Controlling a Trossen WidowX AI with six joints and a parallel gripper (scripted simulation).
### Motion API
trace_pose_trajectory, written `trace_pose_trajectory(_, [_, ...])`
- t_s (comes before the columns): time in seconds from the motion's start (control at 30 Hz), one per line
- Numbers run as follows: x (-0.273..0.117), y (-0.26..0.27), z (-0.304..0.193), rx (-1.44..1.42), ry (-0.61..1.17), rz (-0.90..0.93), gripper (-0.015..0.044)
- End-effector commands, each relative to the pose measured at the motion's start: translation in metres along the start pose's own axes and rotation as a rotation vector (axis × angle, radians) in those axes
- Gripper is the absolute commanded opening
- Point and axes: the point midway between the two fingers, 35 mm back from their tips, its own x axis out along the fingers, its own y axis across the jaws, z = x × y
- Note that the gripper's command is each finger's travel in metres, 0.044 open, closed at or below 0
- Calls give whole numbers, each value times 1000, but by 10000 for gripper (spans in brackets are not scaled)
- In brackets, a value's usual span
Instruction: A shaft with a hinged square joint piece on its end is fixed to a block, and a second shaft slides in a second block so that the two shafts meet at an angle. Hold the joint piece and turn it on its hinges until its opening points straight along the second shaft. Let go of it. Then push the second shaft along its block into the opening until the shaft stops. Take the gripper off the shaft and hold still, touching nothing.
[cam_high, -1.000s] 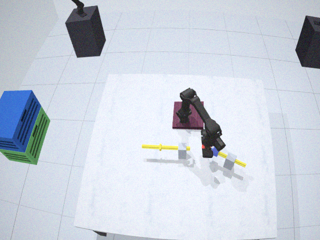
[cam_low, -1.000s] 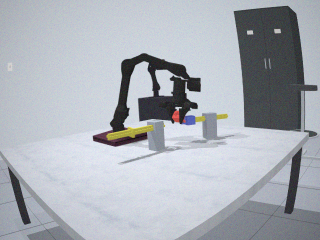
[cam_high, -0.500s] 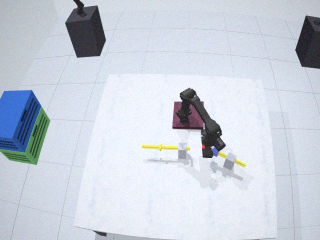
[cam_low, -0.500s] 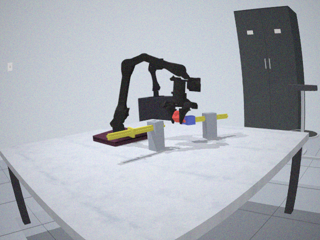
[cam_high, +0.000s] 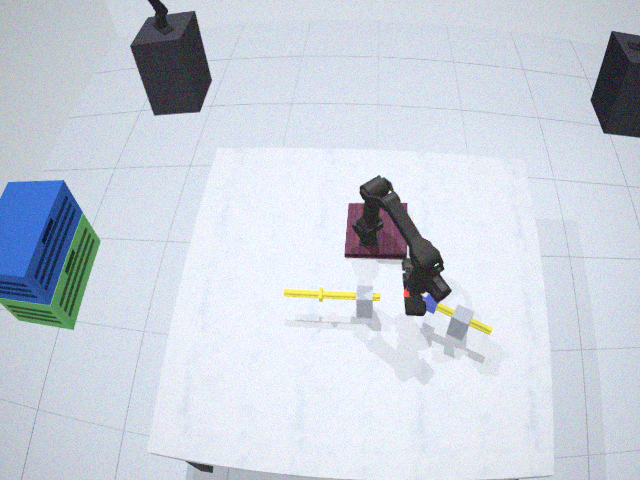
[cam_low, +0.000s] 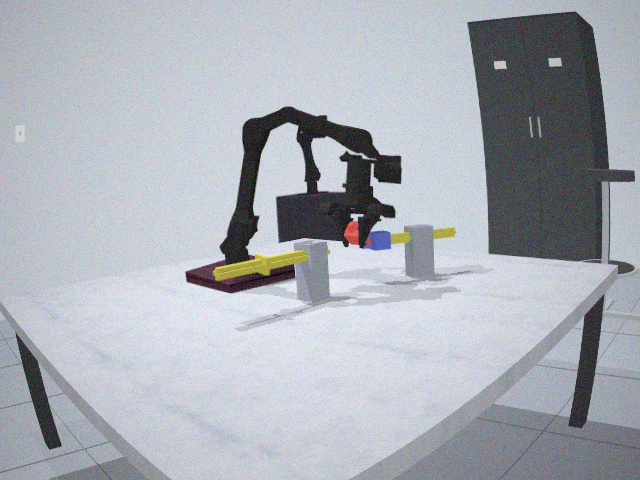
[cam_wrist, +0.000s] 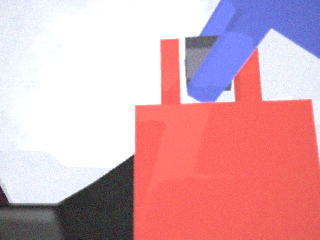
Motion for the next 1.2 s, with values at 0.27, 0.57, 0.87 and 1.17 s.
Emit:
trace_pose_trajectory(0.27, [0, 0, 0, -2, -1, 0, 182])
trace_pose_trajectory(0.57, [0, 0, 0, -2, -1, 0, 182])
trace_pose_trajectory(0.87, [0, 0, 0, 0, 0, 0, 94])
trace_pose_trajectory(1.17, [0, 0, 0, 1, -6, 0, 0])
